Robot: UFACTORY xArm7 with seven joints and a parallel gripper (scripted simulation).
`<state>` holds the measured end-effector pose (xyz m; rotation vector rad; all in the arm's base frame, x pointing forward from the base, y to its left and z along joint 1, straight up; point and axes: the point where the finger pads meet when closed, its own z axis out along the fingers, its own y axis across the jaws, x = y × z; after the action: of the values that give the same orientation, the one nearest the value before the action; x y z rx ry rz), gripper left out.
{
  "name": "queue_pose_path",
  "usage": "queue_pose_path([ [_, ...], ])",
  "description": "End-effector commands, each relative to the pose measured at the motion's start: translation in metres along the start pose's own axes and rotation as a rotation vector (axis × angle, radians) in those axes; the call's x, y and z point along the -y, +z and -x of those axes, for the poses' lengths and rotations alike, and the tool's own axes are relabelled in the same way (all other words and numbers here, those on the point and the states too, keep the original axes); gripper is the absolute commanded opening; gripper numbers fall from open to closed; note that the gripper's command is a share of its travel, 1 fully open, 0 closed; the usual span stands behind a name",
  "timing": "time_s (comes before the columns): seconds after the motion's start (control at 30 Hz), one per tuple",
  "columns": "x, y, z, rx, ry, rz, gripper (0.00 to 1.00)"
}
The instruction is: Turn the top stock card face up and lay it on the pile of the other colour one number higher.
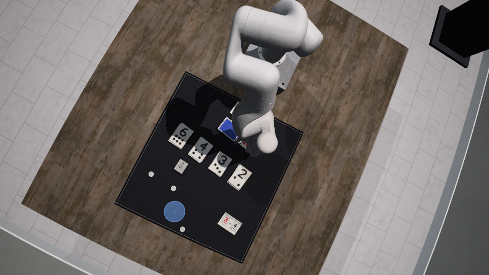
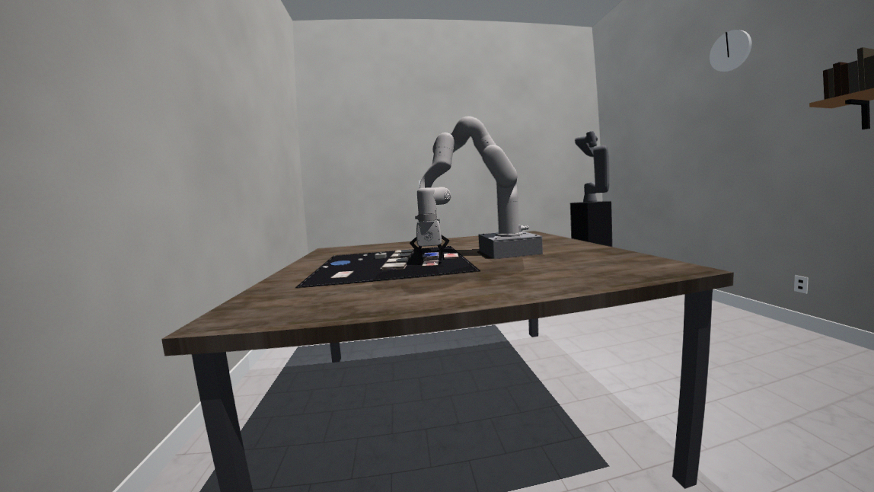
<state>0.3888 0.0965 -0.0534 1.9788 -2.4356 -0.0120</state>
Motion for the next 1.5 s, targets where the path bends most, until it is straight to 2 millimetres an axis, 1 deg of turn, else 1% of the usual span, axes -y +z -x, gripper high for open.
queue_pose_path([
  [0.0, 0.0013, -0.0010, 0.0006, 0.001, 0.000, -0.003, 0.87],
  [0.4, 0.0014, -0.0005, 0.0006, 0.001, 0.000, -0.003, 0.87],
  [0.97, 0.0027, 0.0065, 0.0012, 0.001, 0.000, -0.003, 0.87],
  [1.47, 0.0027, 0.0068, 0.0012, 0.001, 0.000, -0.003, 0.87],
])
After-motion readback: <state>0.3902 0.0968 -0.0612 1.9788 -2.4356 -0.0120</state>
